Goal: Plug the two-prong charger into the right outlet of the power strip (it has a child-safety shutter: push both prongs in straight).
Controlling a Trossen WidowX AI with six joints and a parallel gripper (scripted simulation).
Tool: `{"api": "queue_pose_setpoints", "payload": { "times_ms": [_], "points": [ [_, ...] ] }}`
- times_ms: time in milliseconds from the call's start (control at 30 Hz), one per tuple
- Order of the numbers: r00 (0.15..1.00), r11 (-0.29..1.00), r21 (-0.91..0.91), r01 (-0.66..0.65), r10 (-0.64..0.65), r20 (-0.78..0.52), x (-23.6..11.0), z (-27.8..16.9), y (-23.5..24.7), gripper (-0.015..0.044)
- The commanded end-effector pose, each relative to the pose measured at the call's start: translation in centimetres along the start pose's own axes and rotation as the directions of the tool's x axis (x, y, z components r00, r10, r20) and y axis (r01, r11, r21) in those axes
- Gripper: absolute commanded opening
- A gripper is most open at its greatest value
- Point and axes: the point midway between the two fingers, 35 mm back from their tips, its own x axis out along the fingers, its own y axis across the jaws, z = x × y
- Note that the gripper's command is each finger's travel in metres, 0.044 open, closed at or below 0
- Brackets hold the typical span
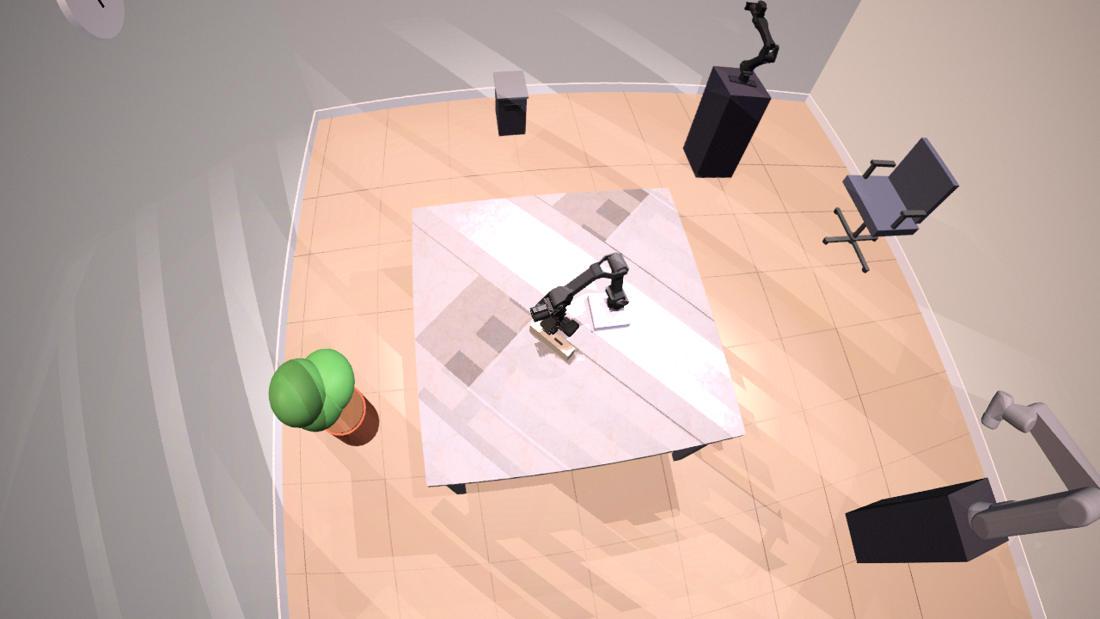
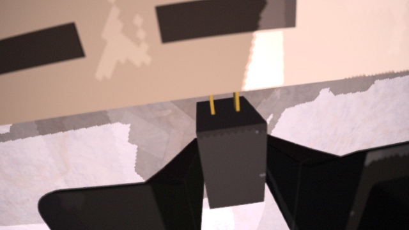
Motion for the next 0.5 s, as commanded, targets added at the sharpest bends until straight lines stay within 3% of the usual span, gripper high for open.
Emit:
{"api": "queue_pose_setpoints", "payload": {
  "times_ms": [0, 467],
  "points": [
    [1.0, 1.0, 0.004, -0.001, 0.0, 0.002, -0.06, 0.08, -0.03, 0.0],
    [1.0, 1.0, 0.004, -0.001, 0.0, 0.002, -0.09, 0.29, -0.03, 0.0]
  ]
}}
